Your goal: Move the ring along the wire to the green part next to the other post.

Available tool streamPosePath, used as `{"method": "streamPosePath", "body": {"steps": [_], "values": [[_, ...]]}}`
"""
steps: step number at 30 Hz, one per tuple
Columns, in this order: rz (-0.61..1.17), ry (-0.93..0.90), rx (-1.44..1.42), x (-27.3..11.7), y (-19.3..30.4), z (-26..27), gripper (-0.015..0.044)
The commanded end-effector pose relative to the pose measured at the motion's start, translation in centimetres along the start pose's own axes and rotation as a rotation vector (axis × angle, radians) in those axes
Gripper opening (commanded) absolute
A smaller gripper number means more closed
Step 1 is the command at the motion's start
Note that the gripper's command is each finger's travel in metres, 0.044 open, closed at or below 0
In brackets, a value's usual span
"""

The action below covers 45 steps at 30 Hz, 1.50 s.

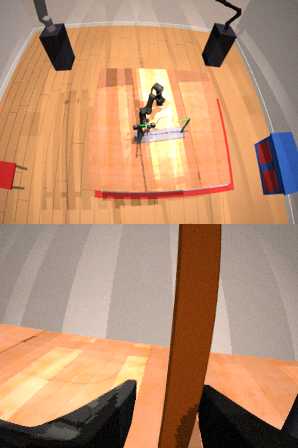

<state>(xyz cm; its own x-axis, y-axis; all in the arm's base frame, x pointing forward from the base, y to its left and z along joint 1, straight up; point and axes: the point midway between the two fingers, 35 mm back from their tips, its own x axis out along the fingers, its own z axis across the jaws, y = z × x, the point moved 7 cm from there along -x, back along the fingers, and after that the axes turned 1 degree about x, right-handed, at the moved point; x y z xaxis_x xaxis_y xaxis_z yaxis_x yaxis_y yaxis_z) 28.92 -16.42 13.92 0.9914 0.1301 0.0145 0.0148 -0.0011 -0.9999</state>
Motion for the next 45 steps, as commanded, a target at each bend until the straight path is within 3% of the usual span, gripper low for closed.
{"method": "streamPosePath", "body": {"steps": [1,10,45], "values": [[0.0,0.0,0.0,0.0,0.0,0.0,0.0081],[0.0,0.0,0.0,0.0,0.0,0.0,-0.015],[-0.001,0.007,0.005,0.0,-1.9,0.3,-0.015]]}}
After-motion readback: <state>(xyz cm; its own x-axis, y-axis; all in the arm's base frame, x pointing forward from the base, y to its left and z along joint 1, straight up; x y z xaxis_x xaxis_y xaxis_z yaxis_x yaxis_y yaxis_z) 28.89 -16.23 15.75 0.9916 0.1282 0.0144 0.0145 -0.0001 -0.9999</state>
